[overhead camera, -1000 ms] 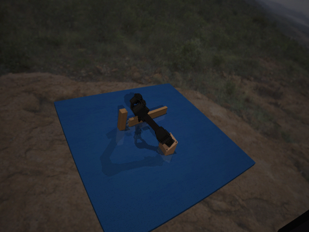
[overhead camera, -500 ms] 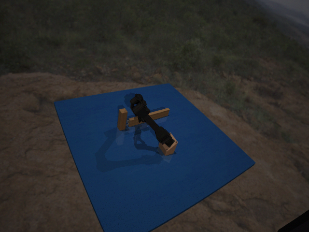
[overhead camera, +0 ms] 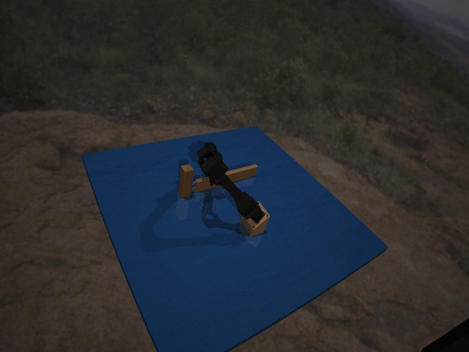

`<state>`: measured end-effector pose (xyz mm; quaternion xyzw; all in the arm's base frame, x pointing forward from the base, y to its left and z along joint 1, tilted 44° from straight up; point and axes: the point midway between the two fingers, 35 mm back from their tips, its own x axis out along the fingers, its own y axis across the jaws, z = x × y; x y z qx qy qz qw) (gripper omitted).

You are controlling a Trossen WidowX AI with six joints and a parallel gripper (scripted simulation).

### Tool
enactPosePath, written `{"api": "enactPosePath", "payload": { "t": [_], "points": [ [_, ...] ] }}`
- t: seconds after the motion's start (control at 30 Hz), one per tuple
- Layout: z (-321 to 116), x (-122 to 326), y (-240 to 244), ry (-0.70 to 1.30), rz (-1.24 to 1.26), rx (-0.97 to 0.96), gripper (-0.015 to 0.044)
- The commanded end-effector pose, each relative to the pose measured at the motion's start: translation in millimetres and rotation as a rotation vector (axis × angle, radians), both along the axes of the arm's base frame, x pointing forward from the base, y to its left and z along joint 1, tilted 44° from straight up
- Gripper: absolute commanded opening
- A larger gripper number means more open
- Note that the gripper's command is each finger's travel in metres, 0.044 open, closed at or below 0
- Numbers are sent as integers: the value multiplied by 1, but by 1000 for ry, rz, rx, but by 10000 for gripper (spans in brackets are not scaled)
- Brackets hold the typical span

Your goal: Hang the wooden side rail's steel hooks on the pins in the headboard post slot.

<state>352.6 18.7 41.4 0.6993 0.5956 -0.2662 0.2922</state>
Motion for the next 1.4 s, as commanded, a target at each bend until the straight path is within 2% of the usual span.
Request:
{"api": "enactPosePath", "payload": {
  "t": [0.0, 1.37],
  "points": [
    [1, -1, -1, 15, -13, 4, 0],
    [6, -2, -6, 15, -13, 4, 0]
  ]
}}
